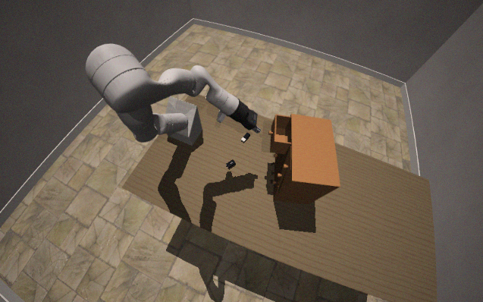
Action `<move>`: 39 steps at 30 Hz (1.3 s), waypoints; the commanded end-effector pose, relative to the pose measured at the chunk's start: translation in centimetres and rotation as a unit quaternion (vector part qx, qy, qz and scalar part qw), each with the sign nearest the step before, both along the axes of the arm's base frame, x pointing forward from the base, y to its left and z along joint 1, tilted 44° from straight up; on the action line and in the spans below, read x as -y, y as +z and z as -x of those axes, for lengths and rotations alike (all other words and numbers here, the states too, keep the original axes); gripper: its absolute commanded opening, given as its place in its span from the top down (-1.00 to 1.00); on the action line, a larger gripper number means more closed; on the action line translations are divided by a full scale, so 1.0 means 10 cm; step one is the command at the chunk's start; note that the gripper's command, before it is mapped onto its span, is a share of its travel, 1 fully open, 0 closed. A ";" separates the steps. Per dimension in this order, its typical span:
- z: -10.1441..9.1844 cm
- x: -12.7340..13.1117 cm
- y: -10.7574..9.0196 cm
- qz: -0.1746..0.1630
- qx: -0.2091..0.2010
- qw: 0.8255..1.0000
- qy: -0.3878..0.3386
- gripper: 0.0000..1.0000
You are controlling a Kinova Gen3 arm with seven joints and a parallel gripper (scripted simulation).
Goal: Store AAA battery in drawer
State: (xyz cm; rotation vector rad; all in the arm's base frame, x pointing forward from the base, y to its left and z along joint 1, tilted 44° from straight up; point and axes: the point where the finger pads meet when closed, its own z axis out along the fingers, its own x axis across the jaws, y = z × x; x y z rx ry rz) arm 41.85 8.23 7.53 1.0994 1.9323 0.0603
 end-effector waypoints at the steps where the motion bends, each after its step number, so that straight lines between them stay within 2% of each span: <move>1: 0.00 -0.01 0.00 -0.001 0.001 1.000 0.001 1.00; 39: -0.07 -0.02 -0.01 -0.001 0.001 1.000 0.001 1.00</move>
